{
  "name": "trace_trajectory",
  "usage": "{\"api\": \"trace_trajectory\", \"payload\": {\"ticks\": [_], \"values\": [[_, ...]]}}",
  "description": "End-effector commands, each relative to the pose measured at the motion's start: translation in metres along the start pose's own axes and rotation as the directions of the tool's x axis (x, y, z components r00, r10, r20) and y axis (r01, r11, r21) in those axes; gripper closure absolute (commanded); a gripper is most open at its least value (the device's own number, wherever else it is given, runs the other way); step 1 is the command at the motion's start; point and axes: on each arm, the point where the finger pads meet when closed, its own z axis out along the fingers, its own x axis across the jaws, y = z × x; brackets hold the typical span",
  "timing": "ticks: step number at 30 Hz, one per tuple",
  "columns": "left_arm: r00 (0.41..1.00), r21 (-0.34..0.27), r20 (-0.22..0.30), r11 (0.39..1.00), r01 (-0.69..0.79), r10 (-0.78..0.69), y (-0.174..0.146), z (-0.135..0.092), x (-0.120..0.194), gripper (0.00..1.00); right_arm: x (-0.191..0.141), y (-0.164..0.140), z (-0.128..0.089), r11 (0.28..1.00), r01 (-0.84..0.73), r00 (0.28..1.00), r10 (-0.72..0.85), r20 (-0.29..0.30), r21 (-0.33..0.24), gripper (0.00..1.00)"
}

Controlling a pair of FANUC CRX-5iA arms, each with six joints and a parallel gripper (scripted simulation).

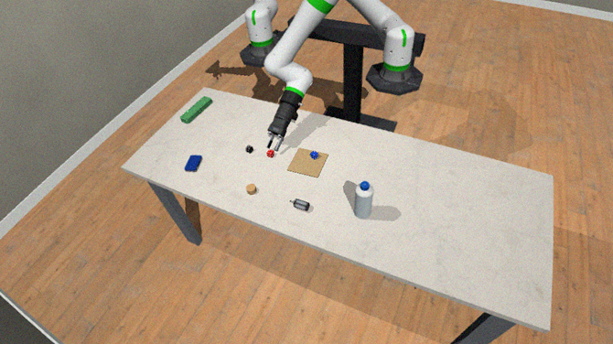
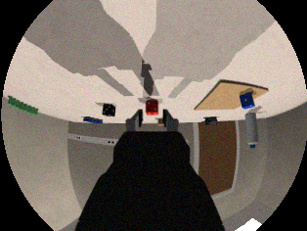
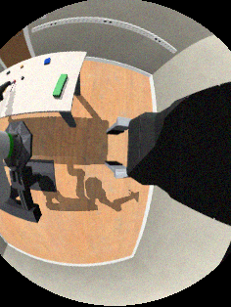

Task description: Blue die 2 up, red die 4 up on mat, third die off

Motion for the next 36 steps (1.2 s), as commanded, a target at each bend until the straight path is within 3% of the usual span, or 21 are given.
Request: {"api": "trace_trajectory", "payload": {"ticks": [1, 13, 26, 36], "values": [[1.0, -0.001, 0.0, 1.0, 0.001, -0.001, 0.001, -0.008, 0.0, 0.21, 0.0, 0.0, -0.001, 1.0, 0.0, 1.0, 0.0, 0.0, -0.002, 0.0], [1.0, -0.001, 0.001, 1.0, 0.001, -0.001, 0.004, -0.013, 0.0, 0.21, 0.0, 0.0, -0.001, 1.0, 0.0, 1.0, 0.0, 0.0, -0.002, 0.0], [1.0, -0.001, 0.001, 1.0, 0.001, -0.001, 0.048, -0.036, 0.0, 0.21, 0.0, 0.0, -0.001, 1.0, 0.0, 1.0, 0.0, 0.0, -0.002, 0.0], [1.0, 0.0, 0.0, 1.0, 0.0, 0.0, 0.054, -0.039, 0.0, 0.21, 0.0, 0.0, -0.001, 1.0, 0.0, 1.0, 0.0, 0.0, -0.002, 0.0]]}}
